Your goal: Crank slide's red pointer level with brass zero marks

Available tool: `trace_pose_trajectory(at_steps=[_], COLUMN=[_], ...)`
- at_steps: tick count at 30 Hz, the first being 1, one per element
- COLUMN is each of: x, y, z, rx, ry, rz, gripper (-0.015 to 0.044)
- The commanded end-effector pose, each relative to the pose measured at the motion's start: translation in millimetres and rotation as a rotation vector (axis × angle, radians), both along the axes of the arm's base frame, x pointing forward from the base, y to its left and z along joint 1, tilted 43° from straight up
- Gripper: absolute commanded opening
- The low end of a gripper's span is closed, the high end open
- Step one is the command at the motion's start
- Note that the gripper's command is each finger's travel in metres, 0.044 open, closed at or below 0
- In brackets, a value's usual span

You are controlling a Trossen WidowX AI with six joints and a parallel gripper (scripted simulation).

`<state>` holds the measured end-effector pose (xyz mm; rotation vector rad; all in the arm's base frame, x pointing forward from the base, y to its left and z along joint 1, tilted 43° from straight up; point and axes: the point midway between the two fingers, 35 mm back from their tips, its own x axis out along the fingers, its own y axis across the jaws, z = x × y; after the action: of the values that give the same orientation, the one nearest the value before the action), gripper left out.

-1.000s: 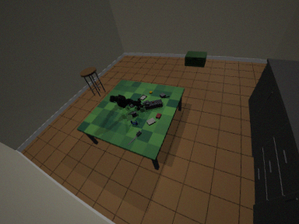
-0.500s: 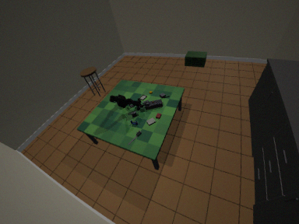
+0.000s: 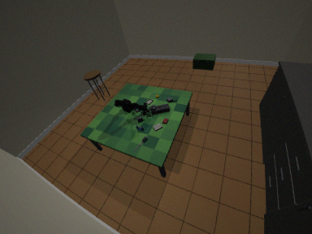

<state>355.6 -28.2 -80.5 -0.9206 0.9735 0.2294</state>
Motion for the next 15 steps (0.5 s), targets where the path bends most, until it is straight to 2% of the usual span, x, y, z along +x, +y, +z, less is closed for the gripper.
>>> trace_pose_trajectory(at_steps=[1, 15], x=[-5.3, -6.4], y=[5.8, 7.5], z=[-4.9, -5.2], rx=[0.01, 0.01], ry=[0.02, 0.02], rz=[0.015, 0.015], gripper=[0.0, 0.0])
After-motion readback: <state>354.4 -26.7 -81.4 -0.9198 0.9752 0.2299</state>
